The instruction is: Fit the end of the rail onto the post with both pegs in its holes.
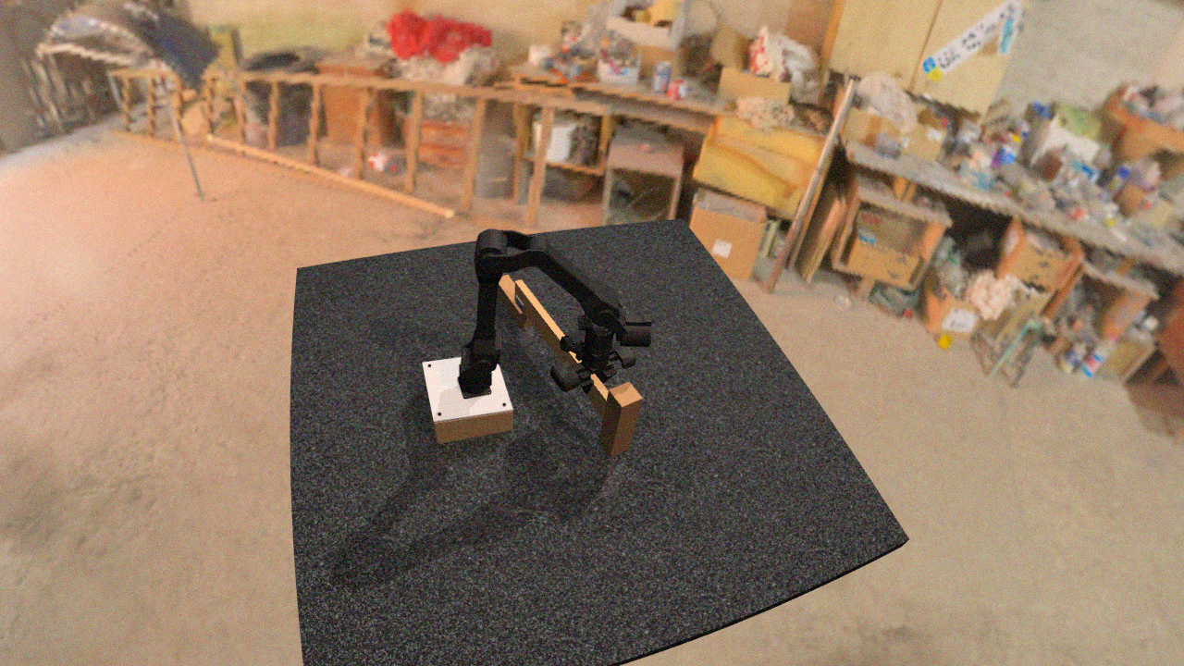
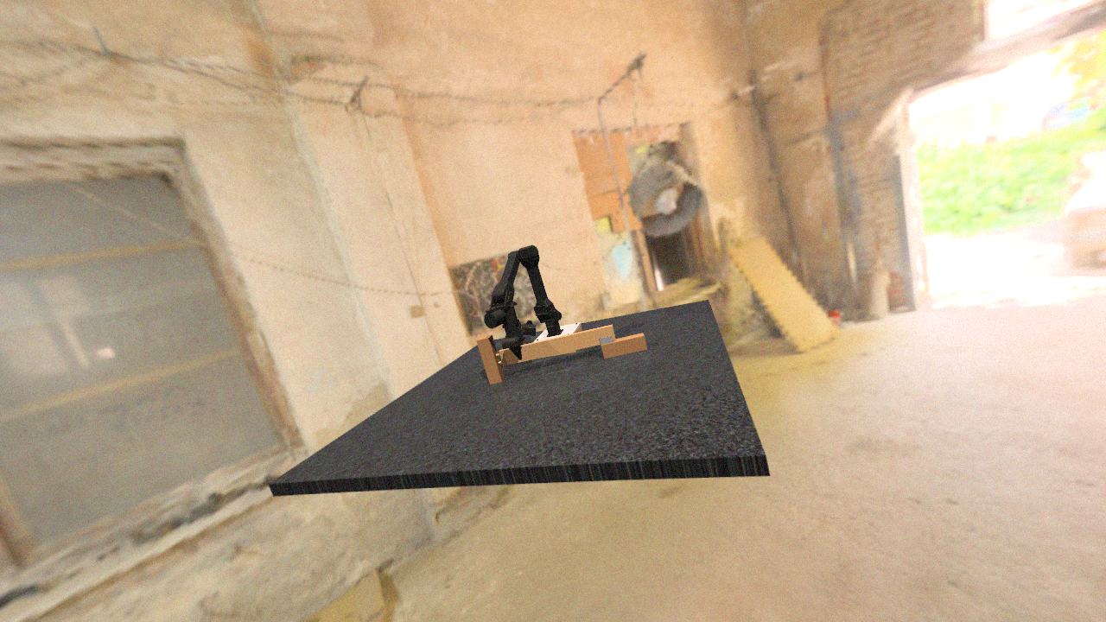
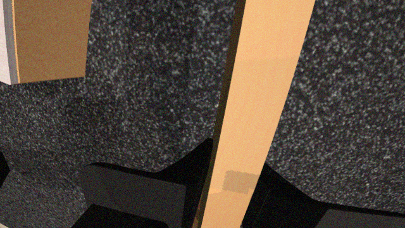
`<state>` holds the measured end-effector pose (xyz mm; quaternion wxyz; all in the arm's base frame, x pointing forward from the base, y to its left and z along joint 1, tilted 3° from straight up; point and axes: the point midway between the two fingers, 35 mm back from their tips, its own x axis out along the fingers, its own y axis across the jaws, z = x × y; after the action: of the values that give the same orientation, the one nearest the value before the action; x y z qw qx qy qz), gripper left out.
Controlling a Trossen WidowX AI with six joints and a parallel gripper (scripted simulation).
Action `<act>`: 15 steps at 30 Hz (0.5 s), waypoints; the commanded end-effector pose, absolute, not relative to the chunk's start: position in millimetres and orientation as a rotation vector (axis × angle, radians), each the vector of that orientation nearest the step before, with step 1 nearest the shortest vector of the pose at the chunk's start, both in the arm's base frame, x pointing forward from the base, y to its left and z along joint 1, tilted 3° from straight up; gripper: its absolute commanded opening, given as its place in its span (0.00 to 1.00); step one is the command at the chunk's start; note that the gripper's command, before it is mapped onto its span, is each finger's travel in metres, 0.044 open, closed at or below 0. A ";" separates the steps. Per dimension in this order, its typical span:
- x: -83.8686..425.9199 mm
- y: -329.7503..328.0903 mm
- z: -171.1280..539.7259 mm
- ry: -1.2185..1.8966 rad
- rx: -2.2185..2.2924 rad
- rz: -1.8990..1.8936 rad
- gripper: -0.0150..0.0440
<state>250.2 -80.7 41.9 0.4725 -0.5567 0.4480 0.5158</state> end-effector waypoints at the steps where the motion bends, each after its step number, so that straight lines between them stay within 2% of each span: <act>1: 251.8 -82.8 43.3 1.093 -1.368 1.260 0.25; 15: 252.3 -87.2 42.6 1.093 -1.368 1.260 0.25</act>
<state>250.8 -85.1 41.5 0.4727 -0.5562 0.4482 0.5160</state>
